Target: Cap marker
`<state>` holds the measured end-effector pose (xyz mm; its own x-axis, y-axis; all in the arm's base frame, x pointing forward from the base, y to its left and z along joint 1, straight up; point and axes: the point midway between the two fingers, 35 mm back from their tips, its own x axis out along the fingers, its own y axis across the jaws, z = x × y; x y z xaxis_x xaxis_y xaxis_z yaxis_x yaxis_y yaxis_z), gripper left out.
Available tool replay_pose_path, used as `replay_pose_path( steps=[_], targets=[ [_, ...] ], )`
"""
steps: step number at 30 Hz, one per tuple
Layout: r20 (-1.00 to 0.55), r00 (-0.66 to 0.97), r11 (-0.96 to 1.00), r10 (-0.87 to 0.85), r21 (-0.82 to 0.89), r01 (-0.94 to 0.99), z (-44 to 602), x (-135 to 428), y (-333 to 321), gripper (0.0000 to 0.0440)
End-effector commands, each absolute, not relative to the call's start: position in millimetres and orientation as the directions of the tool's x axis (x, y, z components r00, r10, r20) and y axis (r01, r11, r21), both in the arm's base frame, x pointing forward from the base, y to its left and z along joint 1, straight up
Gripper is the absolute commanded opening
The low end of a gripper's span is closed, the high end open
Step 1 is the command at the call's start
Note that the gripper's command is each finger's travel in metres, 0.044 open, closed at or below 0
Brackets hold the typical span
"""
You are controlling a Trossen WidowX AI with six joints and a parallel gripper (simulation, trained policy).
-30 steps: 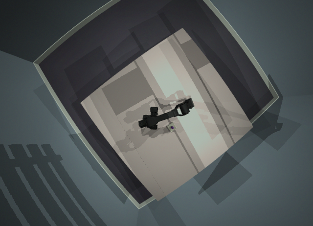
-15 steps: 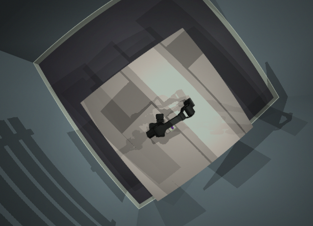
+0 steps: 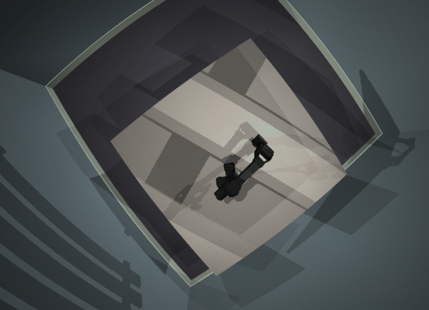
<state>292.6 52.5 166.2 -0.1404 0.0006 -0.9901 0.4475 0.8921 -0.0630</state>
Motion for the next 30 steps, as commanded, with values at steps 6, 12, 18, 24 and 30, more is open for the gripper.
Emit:
replay_pose_path(
  steps=[6,12,18,24,30],
  targets=[
    [-0.987,-0.158,0.908,-0.01,-0.075,0.412,169.0,273.9,73.6,0.0],
    [-0.987,-0.16,0.915,-0.016,-0.079,0.395,168.3,266.1,79.9,0.0],
    [-0.987,-0.157,0.92,-0.02,-0.079,0.383,165.6,261.7,83.9,0.0],
    [-0.987,-0.157,0.924,-0.025,-0.082,0.373,160.0,258.8,86.2,0.0],
    [-0.986,-0.166,0.927,-0.032,-0.091,0.363,148.6,256.6,87.2,0.0]
  ],
)
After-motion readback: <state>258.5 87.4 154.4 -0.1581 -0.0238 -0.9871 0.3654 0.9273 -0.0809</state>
